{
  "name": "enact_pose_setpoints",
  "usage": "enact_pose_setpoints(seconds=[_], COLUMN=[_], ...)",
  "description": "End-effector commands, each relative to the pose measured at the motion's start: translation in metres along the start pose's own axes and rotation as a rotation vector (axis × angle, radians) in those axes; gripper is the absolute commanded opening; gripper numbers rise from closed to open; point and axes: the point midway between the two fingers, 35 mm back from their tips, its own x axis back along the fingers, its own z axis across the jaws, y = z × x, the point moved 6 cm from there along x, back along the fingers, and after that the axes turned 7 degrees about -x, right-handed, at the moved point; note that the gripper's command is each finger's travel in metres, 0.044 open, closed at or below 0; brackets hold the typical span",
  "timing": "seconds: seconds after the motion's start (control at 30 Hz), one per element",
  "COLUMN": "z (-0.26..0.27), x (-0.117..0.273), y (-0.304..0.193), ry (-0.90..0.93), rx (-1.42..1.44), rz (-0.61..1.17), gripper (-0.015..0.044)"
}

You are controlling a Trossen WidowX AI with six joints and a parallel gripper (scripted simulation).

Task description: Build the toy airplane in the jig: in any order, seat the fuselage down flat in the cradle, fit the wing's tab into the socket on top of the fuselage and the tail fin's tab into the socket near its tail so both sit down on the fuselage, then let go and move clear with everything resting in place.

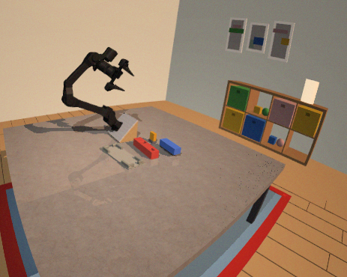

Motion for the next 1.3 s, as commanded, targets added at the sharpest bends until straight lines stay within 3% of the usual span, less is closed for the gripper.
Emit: enact_pose_setpoints(seconds=[0.0, 0.47, 1.03, 1.27], z=[-0.017, -0.011, 0.040, 0.041], x=[-0.071, -0.161, -0.262, -0.263], y=[0.000, -0.021, -0.055, -0.055], ry=[0.270, 0.460, 0.448, 0.447], rx=[-0.633, -1.343, -2.116, -2.121], rz=[0.203, 0.583, 1.288, 1.294], gripper=[0.0440, 0.0440, 0.0440, 0.0440])
